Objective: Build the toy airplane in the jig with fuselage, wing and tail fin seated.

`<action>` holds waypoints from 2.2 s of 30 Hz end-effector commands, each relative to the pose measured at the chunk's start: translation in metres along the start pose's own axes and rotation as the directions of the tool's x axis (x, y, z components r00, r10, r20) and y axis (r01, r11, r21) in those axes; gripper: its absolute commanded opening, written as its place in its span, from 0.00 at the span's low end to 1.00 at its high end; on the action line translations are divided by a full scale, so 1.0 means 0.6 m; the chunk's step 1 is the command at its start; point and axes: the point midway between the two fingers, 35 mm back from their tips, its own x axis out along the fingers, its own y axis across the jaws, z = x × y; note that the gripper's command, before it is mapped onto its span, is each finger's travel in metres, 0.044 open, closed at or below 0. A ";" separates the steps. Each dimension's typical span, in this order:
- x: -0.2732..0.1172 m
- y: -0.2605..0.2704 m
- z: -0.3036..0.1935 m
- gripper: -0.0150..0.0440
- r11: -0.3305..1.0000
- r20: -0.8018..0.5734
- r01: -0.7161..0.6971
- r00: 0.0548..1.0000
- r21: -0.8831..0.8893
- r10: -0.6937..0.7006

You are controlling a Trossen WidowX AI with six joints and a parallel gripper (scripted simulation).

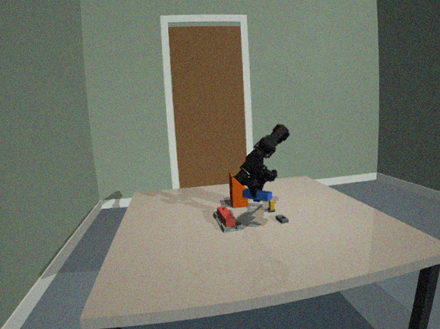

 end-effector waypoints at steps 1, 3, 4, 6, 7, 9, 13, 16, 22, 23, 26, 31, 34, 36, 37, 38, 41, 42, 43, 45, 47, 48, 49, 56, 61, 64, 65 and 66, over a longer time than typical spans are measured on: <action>0.007 -0.014 -0.024 0.25 0.997 -0.005 -0.005 1.000 -0.071 0.005; 0.009 -0.020 -0.033 0.25 0.994 -0.006 -0.006 1.000 -0.107 0.005; 0.010 -0.023 -0.038 0.25 0.992 -0.006 -0.006 1.000 -0.125 0.005; 0.012 -0.029 -0.047 0.25 0.987 -0.006 -0.006 1.000 -0.161 0.005; 0.013 -0.031 -0.052 0.25 0.984 -0.006 -0.006 1.000 -0.179 0.005; 0.016 -0.037 -0.061 0.25 0.976 -0.006 -0.007 1.000 -0.216 0.006; 0.020 -0.046 -0.081 0.25 0.957 -0.006 -0.008 1.000 -0.289 0.007; 0.023 -0.053 -0.096 0.25 0.940 -0.006 -0.009 1.000 -0.342 0.007; 0.031 -0.066 -0.125 0.25 0.895 -0.004 -0.011 1.000 -0.446 0.010; 0.032 -0.067 -0.130 0.25 0.887 -0.004 -0.011 1.000 -0.463 0.010; 0.036 -0.072 -0.145 0.25 0.859 -0.003 -0.012 1.000 -0.512 0.012; 0.042 -0.080 -0.170 0.25 0.807 -0.001 -0.012 1.000 -0.591 0.015; 0.047 -0.084 -0.185 0.25 0.772 0.001 -0.012 1.000 -0.636 0.017; 0.049 -0.086 -0.195 0.25 0.747 0.002 -0.012 1.000 -0.665 0.018; 0.051 -0.087 -0.200 0.25 0.734 0.003 -0.012 1.000 -0.679 0.019; 0.052 -0.088 -0.205 0.25 0.721 0.004 -0.011 1.000 -0.693 0.020; 0.057 -0.091 -0.220 0.25 0.680 0.006 -0.010 1.000 -0.733 0.022; 0.058 -0.091 -0.224 0.25 0.669 0.007 -0.010 1.000 -0.743 0.022; 0.059 -0.091 -0.226 0.25 0.662 0.007 -0.010 1.000 -0.749 0.023; 0.059 -0.092 -0.227 0.30 0.660 0.007 -0.010 1.000 -0.751 0.023; 0.059 -0.092 -0.227 0.39 0.660 0.007 -0.010 1.000 -0.751 0.023; 0.059 -0.092 -0.227 0.43 0.660 0.007 -0.010 1.000 -0.751 0.023; 0.059 -0.092 -0.227 0.48 0.660 0.007 -0.010 1.000 -0.751 0.023; 0.059 -0.091 -0.227 0.59 0.660 0.007 -0.010 1.000 -0.751 0.023; 0.059 -0.091 -0.227 0.59 0.660 0.007 -0.010 1.000 -0.751 0.023; 0.059 -0.091 -0.227 0.59 0.660 0.007 -0.010 1.000 -0.751 0.023; 0.059 -0.091 -0.227 0.59 0.660 0.007 -0.010 1.000 -0.751 0.023; 0.059 -0.091 -0.227 0.59 0.660 0.007 -0.010 1.000 -0.751 0.023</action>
